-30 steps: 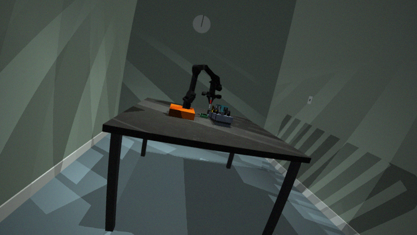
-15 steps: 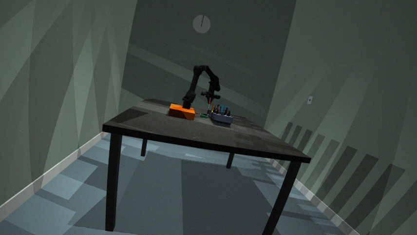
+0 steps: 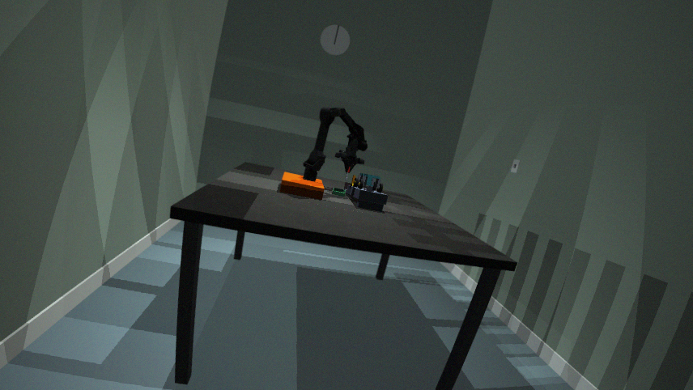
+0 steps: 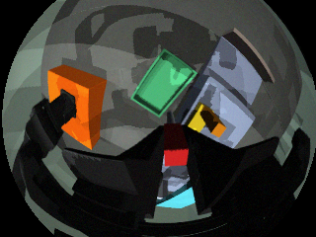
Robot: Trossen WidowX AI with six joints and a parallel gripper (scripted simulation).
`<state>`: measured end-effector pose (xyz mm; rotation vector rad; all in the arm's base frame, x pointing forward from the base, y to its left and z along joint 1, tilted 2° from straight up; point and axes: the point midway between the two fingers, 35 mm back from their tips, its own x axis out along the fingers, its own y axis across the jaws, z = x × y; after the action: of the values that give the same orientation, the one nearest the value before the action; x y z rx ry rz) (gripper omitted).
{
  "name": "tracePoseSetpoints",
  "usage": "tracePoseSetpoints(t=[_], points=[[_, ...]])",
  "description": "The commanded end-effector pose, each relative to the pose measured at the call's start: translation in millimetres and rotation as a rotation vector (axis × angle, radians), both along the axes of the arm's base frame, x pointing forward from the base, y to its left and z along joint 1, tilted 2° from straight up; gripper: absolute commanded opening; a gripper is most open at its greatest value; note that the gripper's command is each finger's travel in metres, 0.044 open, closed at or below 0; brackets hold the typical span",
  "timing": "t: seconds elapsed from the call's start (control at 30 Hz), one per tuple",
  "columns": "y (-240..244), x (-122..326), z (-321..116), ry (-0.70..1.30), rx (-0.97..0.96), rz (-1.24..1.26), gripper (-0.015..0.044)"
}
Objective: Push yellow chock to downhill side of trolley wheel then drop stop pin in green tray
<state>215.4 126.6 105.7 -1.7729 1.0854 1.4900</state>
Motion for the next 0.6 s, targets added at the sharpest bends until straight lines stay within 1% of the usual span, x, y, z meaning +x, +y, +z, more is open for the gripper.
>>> tracePoseSetpoints(t=[0.0,0.57], points=[[-0.5,0.1,2.0,0.018,0.028,0.112,0.0],[-4.1,0.7,2.8,0.098,0.106,0.624,0.0]])
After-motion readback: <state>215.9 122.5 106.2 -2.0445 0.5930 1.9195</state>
